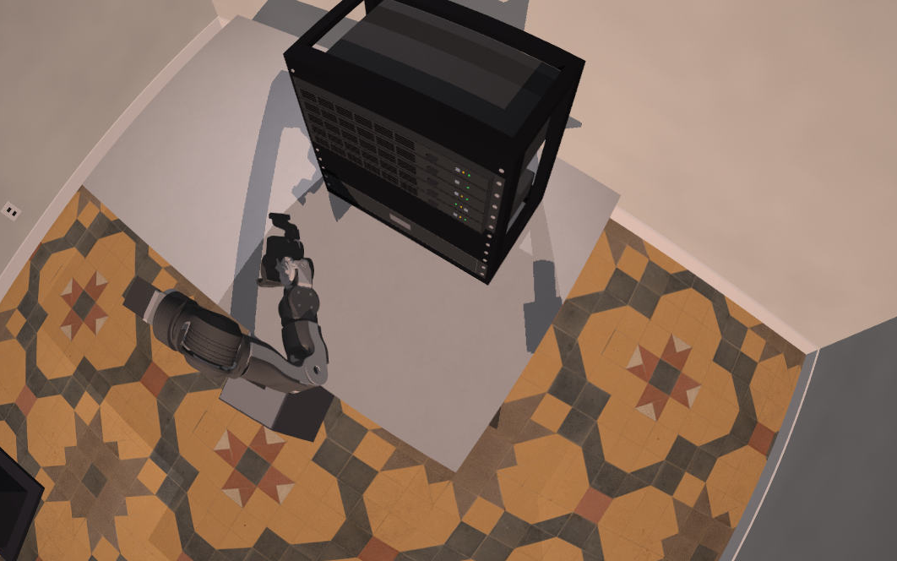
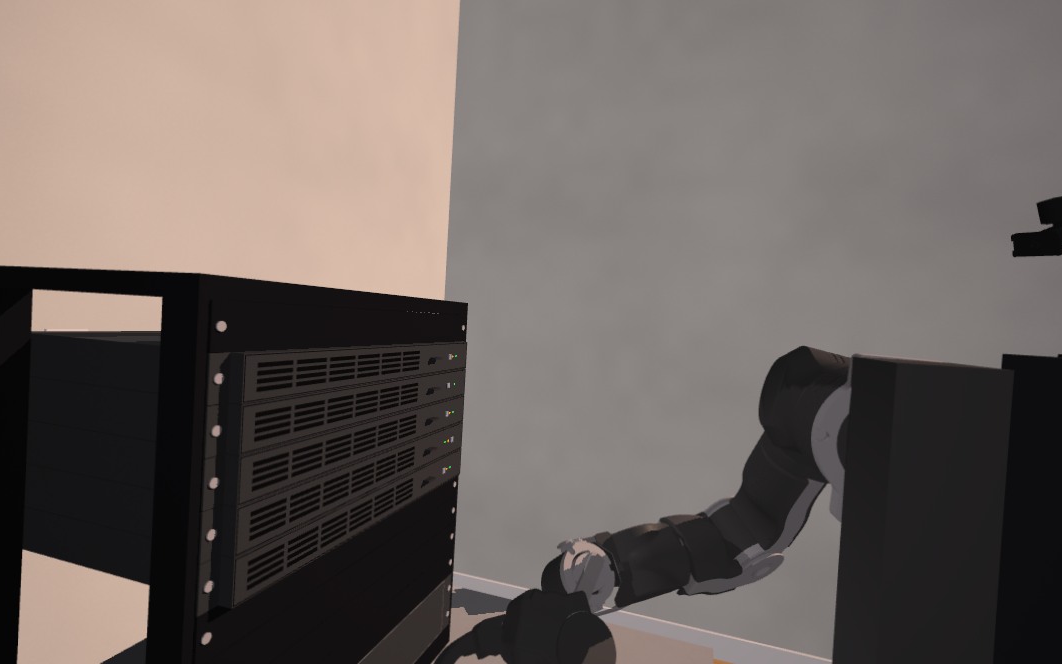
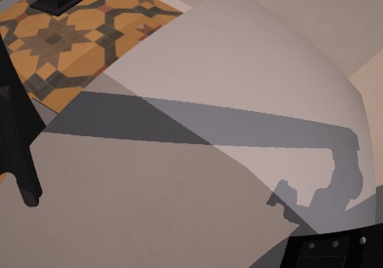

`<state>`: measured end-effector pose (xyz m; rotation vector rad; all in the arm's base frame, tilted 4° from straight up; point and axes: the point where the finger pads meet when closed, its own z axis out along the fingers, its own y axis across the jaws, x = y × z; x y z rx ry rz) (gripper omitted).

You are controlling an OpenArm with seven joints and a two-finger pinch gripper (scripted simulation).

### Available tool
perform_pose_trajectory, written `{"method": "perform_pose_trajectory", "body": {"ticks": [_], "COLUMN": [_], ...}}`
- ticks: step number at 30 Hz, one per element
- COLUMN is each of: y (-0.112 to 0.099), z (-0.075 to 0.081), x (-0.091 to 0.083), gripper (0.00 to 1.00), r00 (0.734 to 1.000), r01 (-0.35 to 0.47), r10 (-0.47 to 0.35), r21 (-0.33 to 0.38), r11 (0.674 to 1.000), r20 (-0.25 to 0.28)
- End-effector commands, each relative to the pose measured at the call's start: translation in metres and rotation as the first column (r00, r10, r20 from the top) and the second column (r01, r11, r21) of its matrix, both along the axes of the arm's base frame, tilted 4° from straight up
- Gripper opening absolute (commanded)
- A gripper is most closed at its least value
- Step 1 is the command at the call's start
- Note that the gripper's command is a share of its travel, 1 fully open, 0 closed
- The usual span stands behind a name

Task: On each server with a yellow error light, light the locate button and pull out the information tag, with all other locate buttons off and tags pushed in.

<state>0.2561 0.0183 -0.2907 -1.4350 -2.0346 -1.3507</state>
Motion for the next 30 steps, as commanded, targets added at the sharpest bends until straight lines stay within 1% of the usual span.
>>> {"method": "perform_pose_trajectory", "body": {"ticks": [1,4,6,8,11,14,16,20,23,25,27,30], "y": [-0.011,-0.034,-0.050,-0.067,-0.092,-0.117,-0.117,-0.150,-0.173,-0.188,-0.202,-0.222], "z": [0.002,0.004,0.006,0.009,0.014,0.021,0.021,0.032,0.042,0.049,0.058,0.070], "x": [0.009,0.021,0.028,0.034,0.042,0.049,0.049,0.056,0.059,0.061,0.063,0.064], "gripper": [1.00,1.00,1.00,1.00,1.00,1.00,1.00,1.00,1.00,1.00,1.00,1.00], "r00": [0.998,0.985,0.970,0.951,0.914,0.870,0.870,0.803,0.749,0.712,0.668,0.610], "r01": [0.061,0.167,0.232,0.297,0.386,0.468,0.468,0.564,0.626,0.663,0.700,0.744], "r10": [-0.061,-0.166,-0.229,-0.291,-0.374,-0.447,-0.447,-0.526,-0.570,-0.594,-0.615,-0.635], "r21": [-0.005,-0.020,-0.029,-0.039,-0.053,-0.064,-0.064,-0.075,-0.079,-0.080,-0.073,-0.067], "r11": [0.998,0.986,0.972,0.954,0.921,0.881,0.881,0.822,0.776,0.744,0.711,0.665], "r20": [0.022,0.054,0.080,0.108,0.154,0.206,0.206,0.279,0.337,0.375,0.418,0.475]}}
